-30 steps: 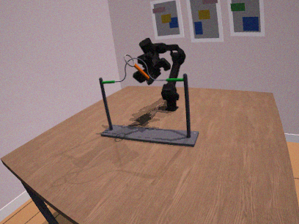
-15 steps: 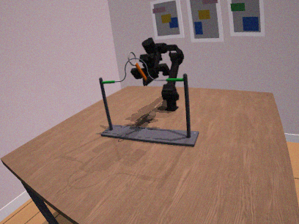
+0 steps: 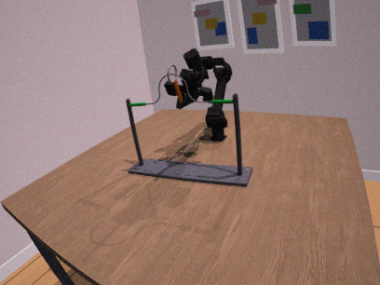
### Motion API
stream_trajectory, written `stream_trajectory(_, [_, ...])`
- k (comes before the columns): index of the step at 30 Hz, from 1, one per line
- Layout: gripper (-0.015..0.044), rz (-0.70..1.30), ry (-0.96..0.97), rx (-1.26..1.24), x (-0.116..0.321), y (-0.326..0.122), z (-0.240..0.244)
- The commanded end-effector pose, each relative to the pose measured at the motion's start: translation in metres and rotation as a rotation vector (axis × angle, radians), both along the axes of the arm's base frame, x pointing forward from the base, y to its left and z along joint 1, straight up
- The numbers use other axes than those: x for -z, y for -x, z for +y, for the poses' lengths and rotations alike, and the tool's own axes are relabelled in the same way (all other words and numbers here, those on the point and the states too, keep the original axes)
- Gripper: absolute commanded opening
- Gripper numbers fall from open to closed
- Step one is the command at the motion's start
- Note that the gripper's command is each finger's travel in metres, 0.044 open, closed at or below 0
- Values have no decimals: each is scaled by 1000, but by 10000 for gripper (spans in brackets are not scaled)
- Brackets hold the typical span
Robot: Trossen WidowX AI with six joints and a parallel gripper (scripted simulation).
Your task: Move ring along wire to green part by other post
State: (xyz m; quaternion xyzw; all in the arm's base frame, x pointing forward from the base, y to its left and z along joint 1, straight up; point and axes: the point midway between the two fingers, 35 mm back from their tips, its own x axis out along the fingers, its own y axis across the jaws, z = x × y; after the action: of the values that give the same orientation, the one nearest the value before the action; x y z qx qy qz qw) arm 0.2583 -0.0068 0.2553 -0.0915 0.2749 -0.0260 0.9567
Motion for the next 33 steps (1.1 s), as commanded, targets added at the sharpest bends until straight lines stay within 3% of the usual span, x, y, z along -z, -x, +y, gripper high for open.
stream_trajectory(1, [-150, -7, 86, 3, 1, 0, -5])
stream_trajectory(33, [-150, -80, 699, 11, -17, -3, -37])
